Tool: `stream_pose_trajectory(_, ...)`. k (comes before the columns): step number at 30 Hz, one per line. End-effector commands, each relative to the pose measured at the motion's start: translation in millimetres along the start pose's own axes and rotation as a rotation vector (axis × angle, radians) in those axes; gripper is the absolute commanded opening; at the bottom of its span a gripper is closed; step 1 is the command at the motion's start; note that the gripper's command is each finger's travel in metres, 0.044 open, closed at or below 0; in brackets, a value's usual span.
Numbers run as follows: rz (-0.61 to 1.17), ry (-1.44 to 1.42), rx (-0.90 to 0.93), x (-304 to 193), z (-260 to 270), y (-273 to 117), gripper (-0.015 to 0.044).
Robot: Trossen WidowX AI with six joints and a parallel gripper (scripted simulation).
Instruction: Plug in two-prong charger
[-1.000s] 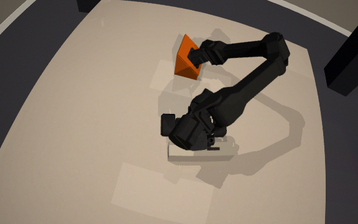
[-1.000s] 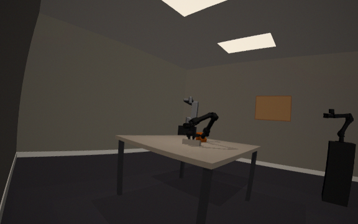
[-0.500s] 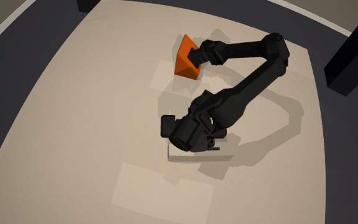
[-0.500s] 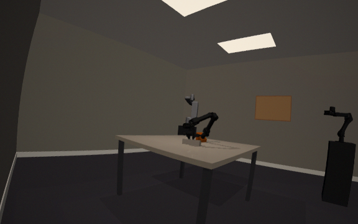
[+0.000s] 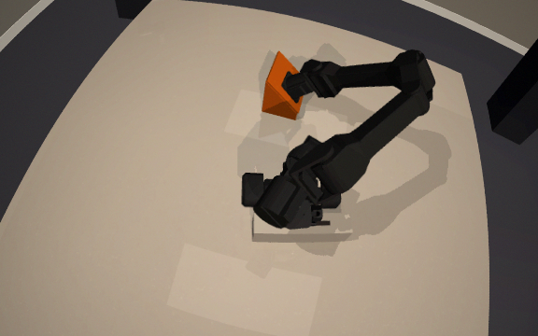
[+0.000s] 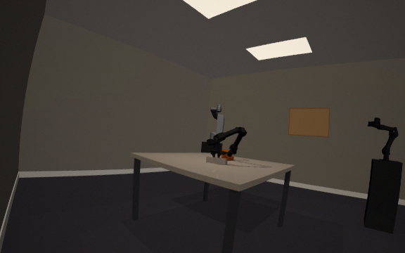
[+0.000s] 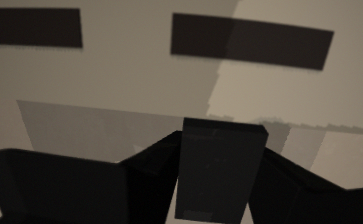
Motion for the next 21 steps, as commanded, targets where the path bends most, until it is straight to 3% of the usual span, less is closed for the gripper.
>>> stream_pose_trajectory(1,-0.008,-0.004,-0.003,5.1,-0.9,-0.8,0.0000)
stream_pose_trajectory(21,-0.009,-0.004,-0.003,13.0,-1.9,-1.3,0.0000)
Point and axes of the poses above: the point midway between the two fingers, 35 mm back from their tips, its own y axis out along the fingers, its own z axis across the jaws, x = y × z, the point moved 1 cm from there along -y, back along the fingers, and after that the axes turned 8 degrees about -y, right-handed, at the moved point
